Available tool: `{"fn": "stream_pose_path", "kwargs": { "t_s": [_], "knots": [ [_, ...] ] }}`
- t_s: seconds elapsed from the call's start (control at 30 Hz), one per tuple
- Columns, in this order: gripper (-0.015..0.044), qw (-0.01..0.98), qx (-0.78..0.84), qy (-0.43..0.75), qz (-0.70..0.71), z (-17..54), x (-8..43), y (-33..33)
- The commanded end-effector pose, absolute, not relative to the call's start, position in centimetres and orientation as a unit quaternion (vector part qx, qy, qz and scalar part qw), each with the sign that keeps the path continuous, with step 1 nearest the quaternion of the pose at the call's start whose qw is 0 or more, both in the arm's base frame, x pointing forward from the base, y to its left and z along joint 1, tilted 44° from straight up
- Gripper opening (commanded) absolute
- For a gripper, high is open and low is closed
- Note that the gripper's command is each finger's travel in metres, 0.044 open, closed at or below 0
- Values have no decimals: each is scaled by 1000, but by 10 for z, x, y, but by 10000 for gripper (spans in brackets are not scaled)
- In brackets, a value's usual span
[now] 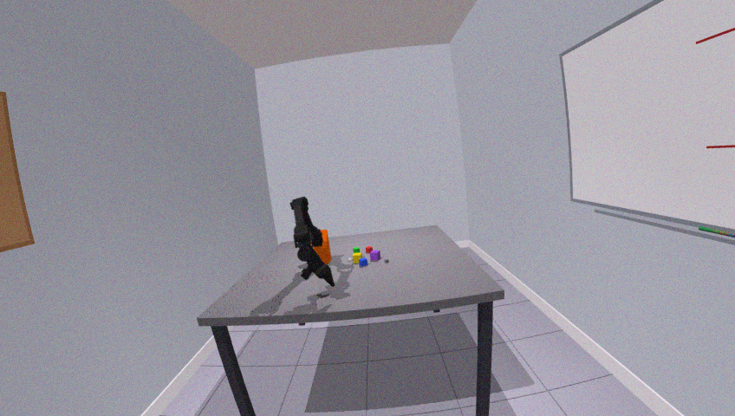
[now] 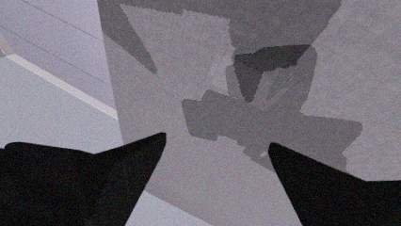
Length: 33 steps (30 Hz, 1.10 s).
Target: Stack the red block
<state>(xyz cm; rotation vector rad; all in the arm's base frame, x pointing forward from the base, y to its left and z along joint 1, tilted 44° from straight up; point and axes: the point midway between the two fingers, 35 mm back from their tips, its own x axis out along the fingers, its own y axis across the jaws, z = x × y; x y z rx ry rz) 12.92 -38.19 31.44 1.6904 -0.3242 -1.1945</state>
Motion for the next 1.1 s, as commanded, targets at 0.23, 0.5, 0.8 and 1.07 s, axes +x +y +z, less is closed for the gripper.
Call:
{"fn": "stream_pose_path", "kwargs": {
  "t_s": [0.23, 0.5, 0.8, 1.07],
  "knots": [
    [440, 560, 658, 32, -502, 253, 214, -361],
    [440, 596, 628, 127, -484, 221, 269, -331],
    [440, 647, 542, 272, -462, 168, 325, -278],
    [440, 685, 443, 394, -424, 122, 365, -219]
  ]
}}
